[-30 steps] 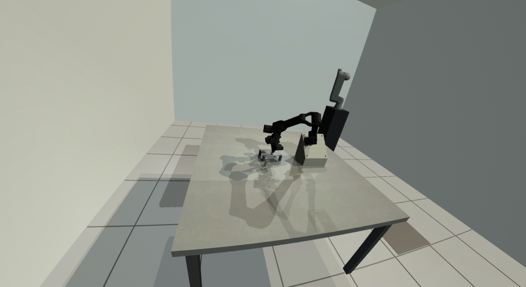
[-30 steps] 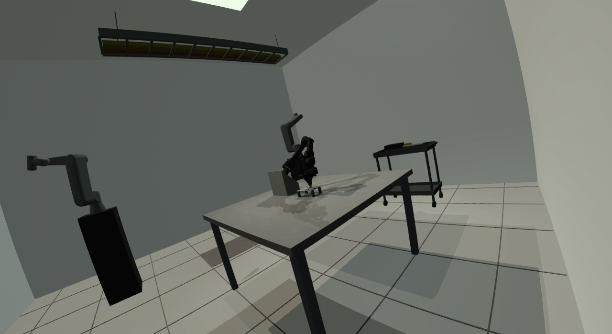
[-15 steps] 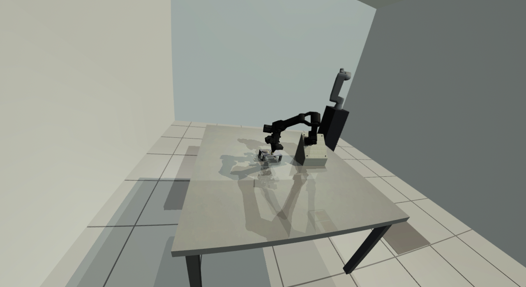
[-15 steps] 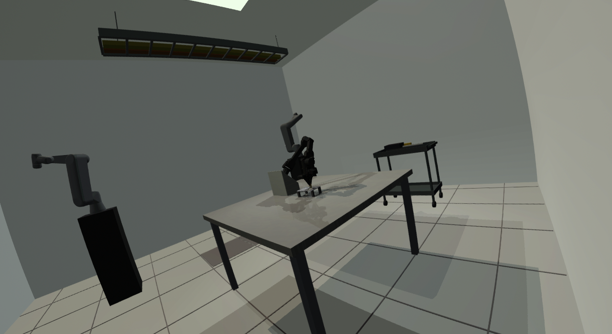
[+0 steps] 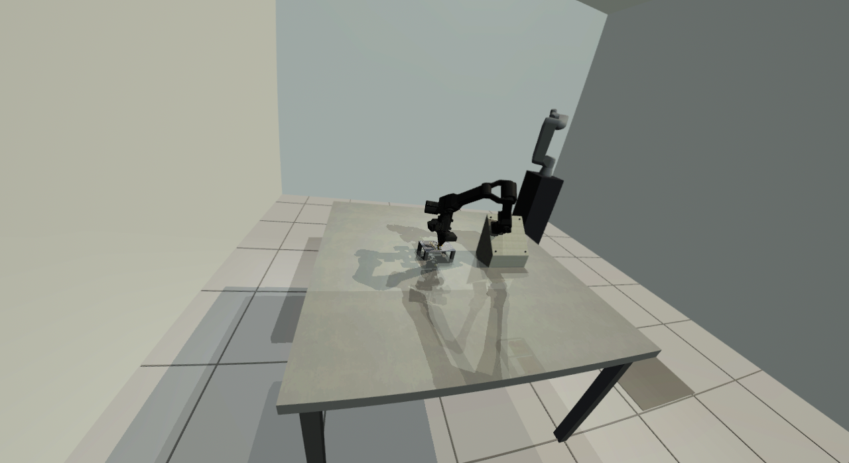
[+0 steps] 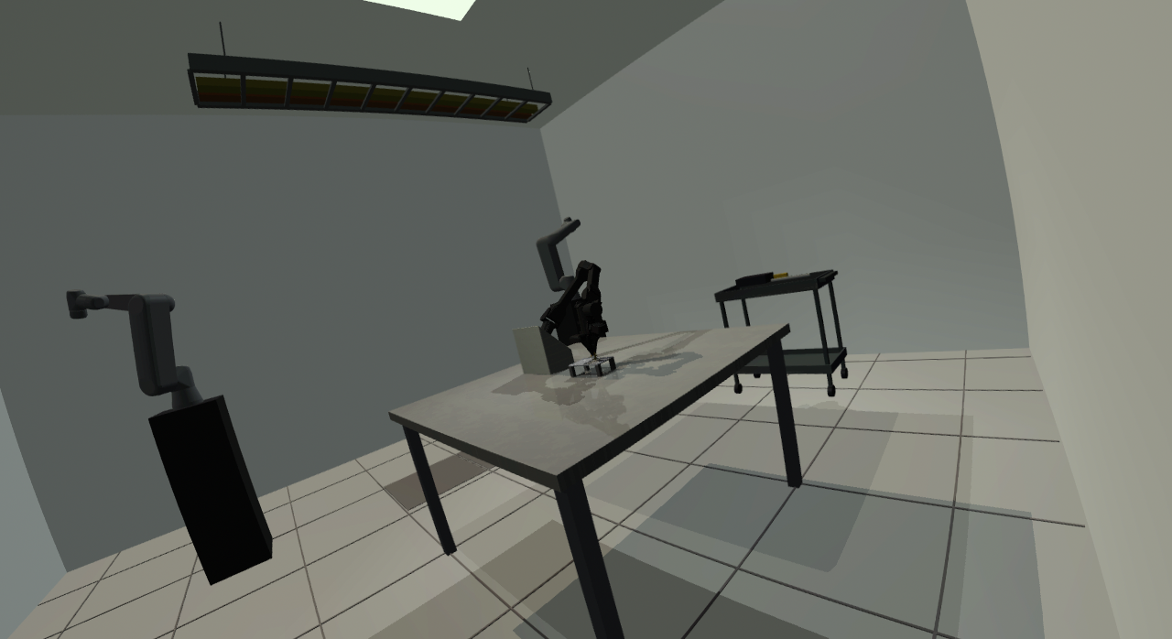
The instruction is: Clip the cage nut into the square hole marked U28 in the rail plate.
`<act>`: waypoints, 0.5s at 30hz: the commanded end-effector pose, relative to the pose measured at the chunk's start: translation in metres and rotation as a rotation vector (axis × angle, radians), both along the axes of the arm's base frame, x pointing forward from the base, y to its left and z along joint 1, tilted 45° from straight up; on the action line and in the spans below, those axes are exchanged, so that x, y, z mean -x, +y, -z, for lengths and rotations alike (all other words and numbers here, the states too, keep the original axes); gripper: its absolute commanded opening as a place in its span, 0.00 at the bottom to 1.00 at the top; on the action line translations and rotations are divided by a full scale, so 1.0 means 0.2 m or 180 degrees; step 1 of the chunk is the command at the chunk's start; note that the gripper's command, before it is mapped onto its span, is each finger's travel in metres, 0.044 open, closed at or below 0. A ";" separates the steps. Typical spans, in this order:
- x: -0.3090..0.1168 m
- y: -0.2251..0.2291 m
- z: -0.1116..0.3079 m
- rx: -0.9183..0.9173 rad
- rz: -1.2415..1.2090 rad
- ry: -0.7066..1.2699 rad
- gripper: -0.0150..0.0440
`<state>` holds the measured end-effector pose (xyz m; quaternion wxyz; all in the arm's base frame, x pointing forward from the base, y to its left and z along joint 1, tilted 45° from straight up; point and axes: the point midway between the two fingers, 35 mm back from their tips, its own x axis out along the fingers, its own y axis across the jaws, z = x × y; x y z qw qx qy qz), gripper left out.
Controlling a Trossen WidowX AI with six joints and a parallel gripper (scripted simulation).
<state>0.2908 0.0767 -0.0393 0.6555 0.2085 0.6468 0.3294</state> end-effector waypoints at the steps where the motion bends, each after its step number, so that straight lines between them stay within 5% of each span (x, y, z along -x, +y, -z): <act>1: 0.00 0.00 0.00 0.0020 -0.0004 -0.0007 0.30; 15: 0.00 0.00 0.00 0.0139 0.0007 -0.0025 0.30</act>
